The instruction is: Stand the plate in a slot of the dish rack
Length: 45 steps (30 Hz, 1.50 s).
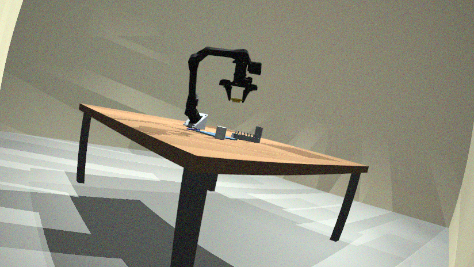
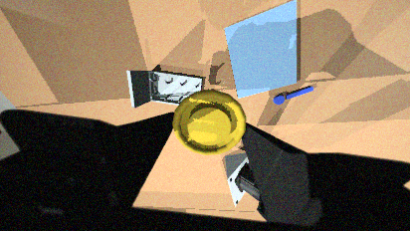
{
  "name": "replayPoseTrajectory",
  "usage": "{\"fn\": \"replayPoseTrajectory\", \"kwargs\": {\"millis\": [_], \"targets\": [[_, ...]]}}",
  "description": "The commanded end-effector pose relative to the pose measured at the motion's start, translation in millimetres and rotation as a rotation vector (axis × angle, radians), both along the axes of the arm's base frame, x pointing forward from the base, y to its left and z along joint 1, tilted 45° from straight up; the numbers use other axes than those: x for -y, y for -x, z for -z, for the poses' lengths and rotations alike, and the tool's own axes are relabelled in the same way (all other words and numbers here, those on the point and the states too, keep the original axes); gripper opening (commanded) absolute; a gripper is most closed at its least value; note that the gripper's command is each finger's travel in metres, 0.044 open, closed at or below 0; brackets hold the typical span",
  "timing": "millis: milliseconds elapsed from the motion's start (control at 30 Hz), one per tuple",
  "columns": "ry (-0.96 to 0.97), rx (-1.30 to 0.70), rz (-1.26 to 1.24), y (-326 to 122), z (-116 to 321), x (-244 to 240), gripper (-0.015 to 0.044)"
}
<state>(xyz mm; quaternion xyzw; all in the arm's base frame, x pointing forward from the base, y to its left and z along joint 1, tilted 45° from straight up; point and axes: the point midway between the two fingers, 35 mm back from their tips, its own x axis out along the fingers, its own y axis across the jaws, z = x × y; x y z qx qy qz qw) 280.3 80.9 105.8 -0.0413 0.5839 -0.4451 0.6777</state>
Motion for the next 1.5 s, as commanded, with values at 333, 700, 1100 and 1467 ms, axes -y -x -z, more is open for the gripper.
{"fn": "replayPoseTrajectory", "kwargs": {"millis": [333, 700, 1100, 1467], "targets": [[-0.145, -0.139, -0.024, 8, 23, 13, 0.0], [-0.365, -0.275, -0.131, 14, 48, 29, 0.0], [-0.609, -0.339, -0.303, 19, 70, 43, 0.0], [-0.805, -0.321, -0.509, 21, 86, 53, 0.0]]}}
